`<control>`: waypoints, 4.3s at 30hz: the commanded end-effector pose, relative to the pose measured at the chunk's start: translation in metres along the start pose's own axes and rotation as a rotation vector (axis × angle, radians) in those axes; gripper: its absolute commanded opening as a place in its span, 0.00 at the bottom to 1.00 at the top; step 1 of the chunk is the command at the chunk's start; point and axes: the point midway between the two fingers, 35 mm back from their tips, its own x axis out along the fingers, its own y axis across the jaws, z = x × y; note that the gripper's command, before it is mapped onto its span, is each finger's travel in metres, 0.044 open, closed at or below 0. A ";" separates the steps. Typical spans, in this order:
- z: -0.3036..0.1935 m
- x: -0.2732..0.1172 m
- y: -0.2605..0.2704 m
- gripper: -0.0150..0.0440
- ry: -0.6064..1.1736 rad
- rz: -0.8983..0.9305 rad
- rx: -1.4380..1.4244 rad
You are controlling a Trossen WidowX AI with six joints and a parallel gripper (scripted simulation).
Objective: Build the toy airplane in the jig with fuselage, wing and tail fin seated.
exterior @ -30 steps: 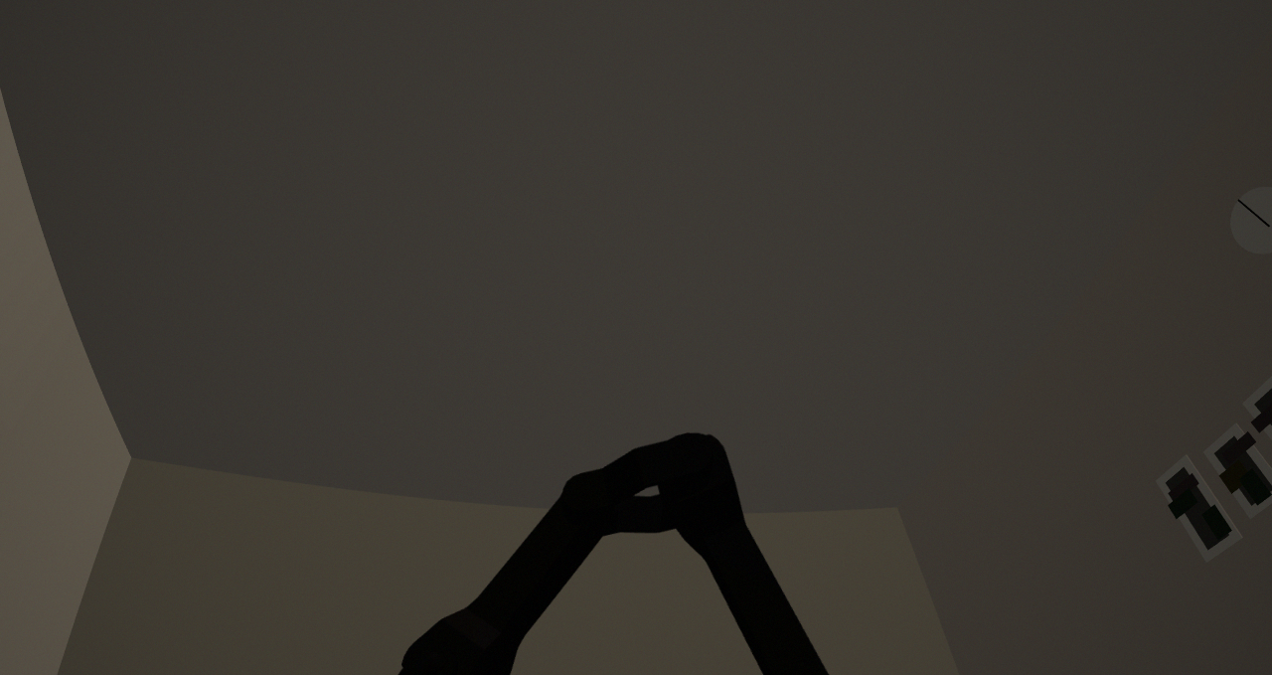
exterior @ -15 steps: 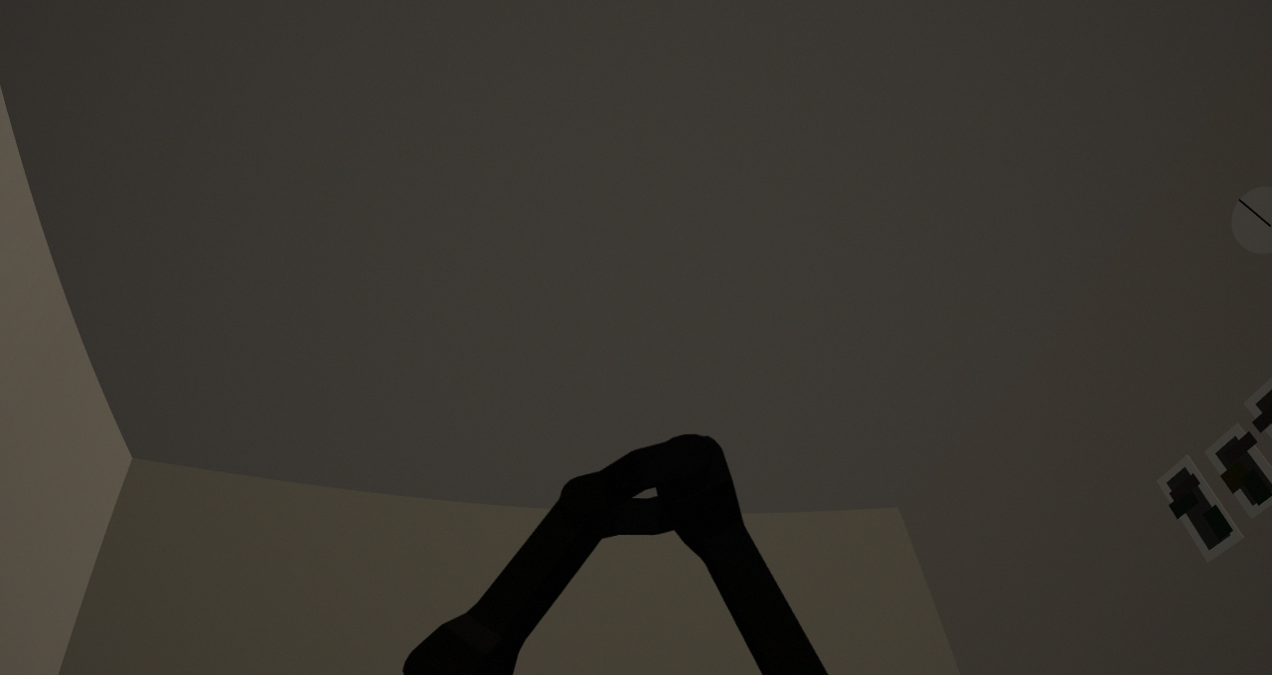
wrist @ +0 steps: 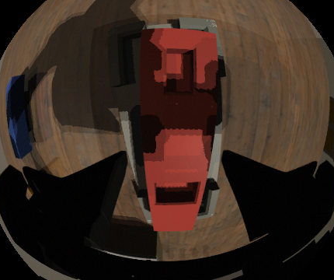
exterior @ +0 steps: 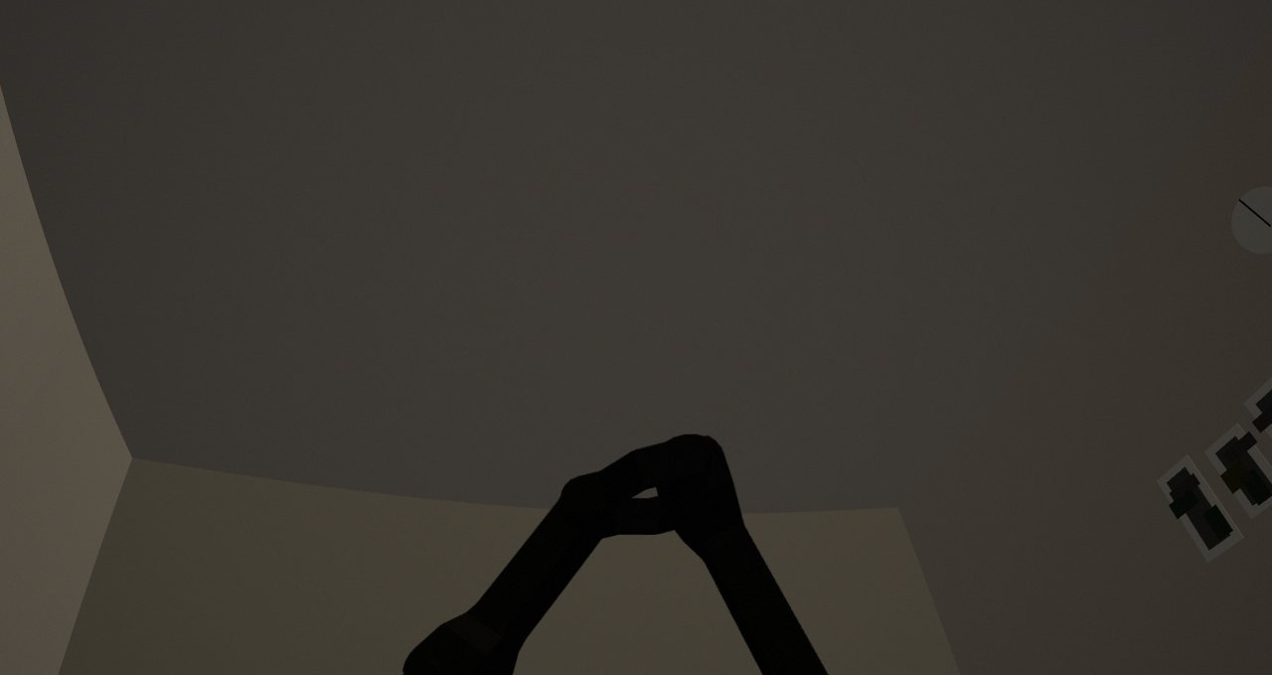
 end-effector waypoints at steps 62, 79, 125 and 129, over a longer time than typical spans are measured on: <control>0.058 -0.054 0.255 1.00 -0.002 0.019 -0.055; 0.058 -0.025 0.256 1.00 -0.002 0.019 -0.055; 0.061 -0.015 0.257 0.25 0.000 0.022 -0.049; 0.062 -0.027 0.257 0.25 0.000 0.021 -0.050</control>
